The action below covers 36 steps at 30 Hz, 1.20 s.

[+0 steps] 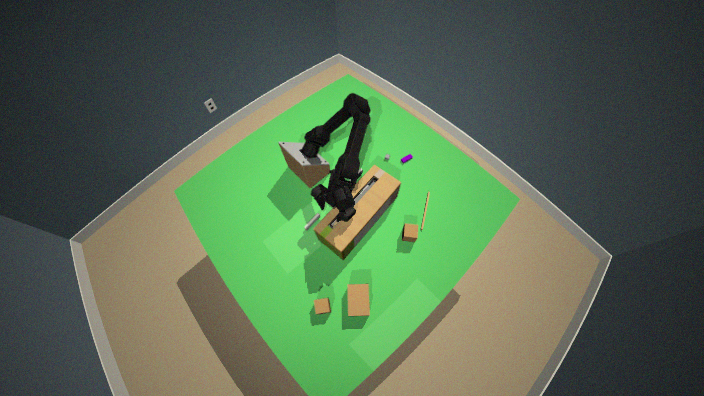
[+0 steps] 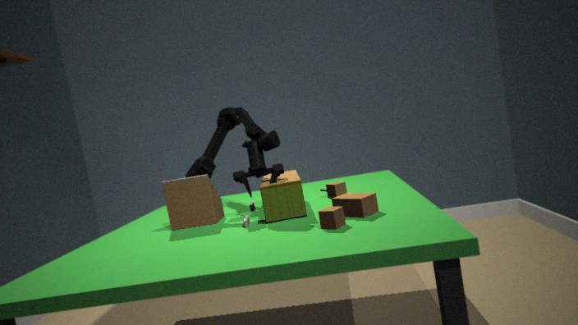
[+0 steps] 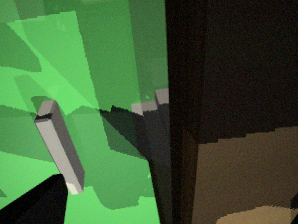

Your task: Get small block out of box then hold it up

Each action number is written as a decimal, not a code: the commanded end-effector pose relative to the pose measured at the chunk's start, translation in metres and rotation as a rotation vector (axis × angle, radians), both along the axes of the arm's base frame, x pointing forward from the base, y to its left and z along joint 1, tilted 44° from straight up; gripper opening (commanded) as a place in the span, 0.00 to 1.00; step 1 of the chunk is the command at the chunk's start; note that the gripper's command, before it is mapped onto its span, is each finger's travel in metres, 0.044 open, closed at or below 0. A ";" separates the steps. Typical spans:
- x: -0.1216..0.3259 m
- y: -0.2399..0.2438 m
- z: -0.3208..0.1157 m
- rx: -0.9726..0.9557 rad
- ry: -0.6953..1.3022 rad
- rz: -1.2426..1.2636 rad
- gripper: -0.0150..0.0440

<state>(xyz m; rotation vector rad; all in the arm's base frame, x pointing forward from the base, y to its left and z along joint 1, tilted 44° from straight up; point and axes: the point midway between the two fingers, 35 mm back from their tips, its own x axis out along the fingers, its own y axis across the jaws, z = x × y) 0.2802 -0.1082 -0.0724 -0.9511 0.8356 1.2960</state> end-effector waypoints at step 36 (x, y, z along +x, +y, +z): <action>-0.005 -0.062 0.029 -0.003 0.003 0.000 0.93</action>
